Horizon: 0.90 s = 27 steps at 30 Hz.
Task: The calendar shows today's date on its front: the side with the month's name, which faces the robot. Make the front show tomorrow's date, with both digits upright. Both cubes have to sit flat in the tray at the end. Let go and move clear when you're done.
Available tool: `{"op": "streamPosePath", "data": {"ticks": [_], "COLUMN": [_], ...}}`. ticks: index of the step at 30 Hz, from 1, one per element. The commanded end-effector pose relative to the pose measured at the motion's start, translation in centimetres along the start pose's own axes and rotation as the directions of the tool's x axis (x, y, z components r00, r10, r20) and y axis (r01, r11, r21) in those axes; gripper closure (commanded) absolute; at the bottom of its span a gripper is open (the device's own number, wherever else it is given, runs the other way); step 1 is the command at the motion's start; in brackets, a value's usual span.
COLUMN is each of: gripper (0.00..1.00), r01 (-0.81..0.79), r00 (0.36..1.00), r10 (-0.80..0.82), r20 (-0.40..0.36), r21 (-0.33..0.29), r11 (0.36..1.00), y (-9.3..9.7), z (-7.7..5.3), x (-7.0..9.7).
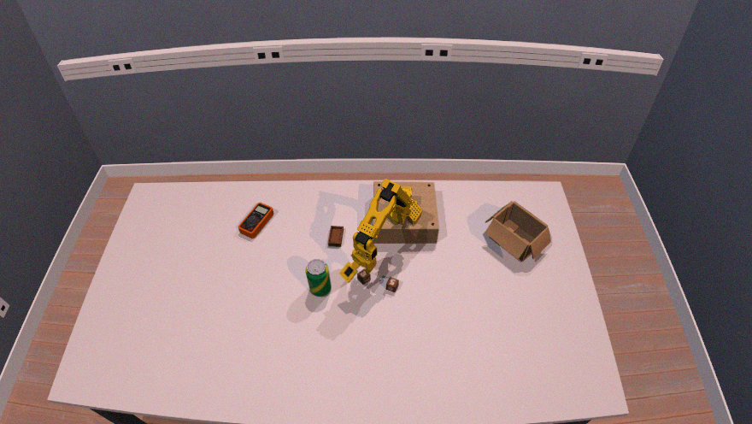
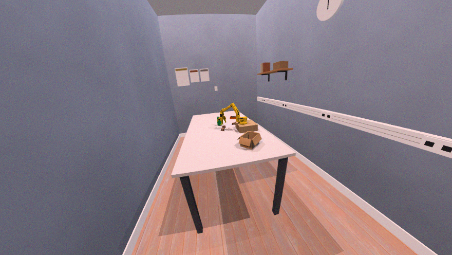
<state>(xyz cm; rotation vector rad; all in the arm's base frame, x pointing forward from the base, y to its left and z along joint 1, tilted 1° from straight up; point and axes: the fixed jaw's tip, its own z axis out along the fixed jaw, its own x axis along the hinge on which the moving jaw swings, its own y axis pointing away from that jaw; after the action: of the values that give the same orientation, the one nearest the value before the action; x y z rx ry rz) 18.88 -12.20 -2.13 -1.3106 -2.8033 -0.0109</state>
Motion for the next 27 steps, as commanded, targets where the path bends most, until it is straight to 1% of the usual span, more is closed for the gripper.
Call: {"op": "streamPosePath", "data": {"ticks": [1,6,27], "gripper": [0.64,0.64,0.64], "r01": [0.000,0.000,0.000], "r00": [1.000,1.000,1.000], "r10": [0.001,0.001,0.001], "r20": [0.020,0.020,0.020], "r21": [-0.007,-0.007,-0.007], "r11": [1.000,1.000,1.000], "y": [-0.11,-0.13,-0.13], "z": [-1.55,-2.05,-2.07], "x": [-0.27,-0.19,-0.19]}}
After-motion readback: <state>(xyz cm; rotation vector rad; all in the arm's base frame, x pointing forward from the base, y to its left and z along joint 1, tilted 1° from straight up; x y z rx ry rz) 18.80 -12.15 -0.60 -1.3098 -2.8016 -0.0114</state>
